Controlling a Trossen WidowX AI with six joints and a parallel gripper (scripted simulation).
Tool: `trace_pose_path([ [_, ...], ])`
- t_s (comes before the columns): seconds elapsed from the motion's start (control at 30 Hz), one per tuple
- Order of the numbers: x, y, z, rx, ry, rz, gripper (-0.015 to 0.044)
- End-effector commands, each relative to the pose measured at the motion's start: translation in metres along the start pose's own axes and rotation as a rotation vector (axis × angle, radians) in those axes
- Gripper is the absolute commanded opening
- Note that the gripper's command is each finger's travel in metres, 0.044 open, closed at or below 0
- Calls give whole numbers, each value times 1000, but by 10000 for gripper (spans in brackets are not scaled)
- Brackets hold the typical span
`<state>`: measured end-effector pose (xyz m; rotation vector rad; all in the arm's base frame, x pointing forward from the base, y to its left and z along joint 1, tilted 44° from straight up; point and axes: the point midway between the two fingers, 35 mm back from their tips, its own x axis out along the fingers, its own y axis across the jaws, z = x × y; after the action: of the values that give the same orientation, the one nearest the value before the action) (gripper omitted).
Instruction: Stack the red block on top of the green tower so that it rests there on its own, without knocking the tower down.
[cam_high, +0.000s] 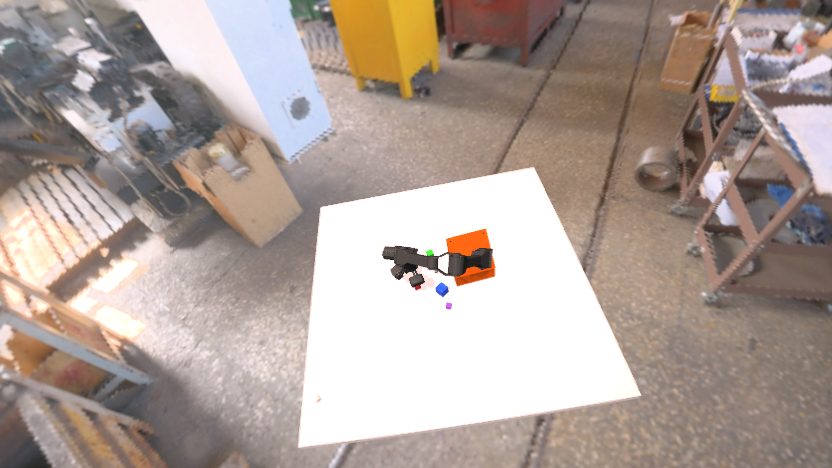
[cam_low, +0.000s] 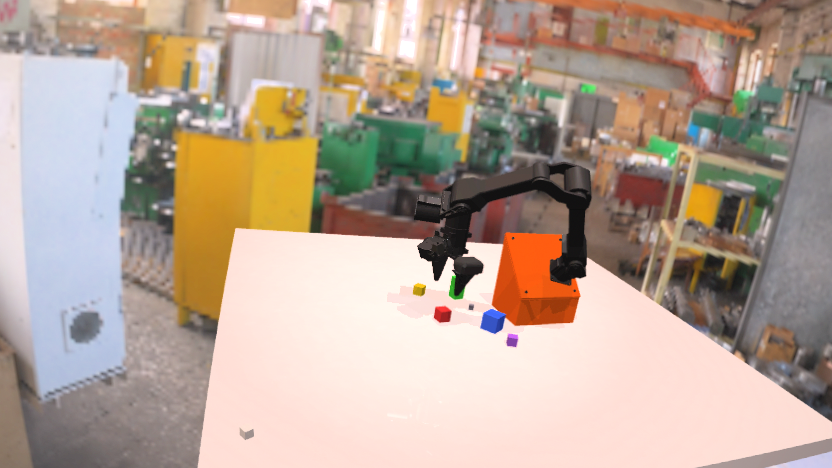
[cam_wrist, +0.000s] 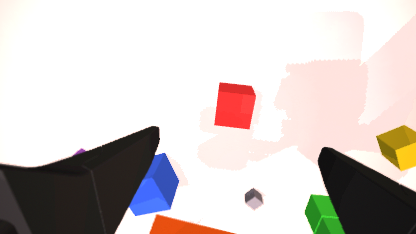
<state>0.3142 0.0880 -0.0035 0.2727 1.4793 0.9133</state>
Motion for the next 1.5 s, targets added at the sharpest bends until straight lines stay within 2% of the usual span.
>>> trace_pose_path([
  [0.0,22,0,-2,8,7,13,440],
  [0.1,39,-1,-3,8,7,15,440],
  [1.1,78,1,-4,8,7,16,440],
  [1.47,79,1,-4,8,7,16,440],
])
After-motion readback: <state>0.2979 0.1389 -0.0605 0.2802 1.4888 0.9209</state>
